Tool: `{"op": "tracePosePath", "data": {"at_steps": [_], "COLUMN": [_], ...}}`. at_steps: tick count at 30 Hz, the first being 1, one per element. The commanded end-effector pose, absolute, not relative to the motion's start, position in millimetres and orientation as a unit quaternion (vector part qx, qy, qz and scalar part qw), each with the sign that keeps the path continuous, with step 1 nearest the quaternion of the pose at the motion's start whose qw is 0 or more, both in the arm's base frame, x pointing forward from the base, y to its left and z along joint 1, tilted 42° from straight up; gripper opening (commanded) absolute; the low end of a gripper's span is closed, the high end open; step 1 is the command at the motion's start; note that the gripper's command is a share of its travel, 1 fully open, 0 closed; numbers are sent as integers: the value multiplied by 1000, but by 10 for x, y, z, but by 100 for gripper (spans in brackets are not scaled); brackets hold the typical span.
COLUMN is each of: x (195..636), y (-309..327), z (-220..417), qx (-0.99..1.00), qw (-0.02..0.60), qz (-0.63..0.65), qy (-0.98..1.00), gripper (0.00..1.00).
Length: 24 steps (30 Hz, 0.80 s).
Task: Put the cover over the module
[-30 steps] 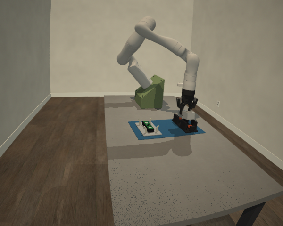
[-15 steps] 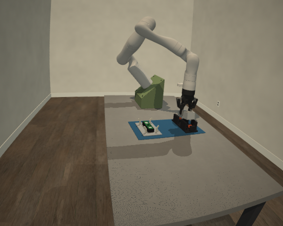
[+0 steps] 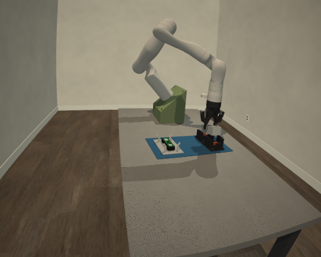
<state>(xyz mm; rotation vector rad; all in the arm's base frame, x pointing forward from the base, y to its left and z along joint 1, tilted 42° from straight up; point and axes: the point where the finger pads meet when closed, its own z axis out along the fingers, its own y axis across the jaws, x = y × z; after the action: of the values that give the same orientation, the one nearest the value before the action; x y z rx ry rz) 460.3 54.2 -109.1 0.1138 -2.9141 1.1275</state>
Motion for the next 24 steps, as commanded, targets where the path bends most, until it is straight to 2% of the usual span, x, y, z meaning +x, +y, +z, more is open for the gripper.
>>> {"op": "tracePosePath", "data": {"at_steps": [1,24], "x": [4623,4605], "y": [613,928], "z": [-1019,-666], "qx": [37,37], "qw": [4,5], "qz": [359,360], "qy": [-932,-932], "gripper": [0,0]}}
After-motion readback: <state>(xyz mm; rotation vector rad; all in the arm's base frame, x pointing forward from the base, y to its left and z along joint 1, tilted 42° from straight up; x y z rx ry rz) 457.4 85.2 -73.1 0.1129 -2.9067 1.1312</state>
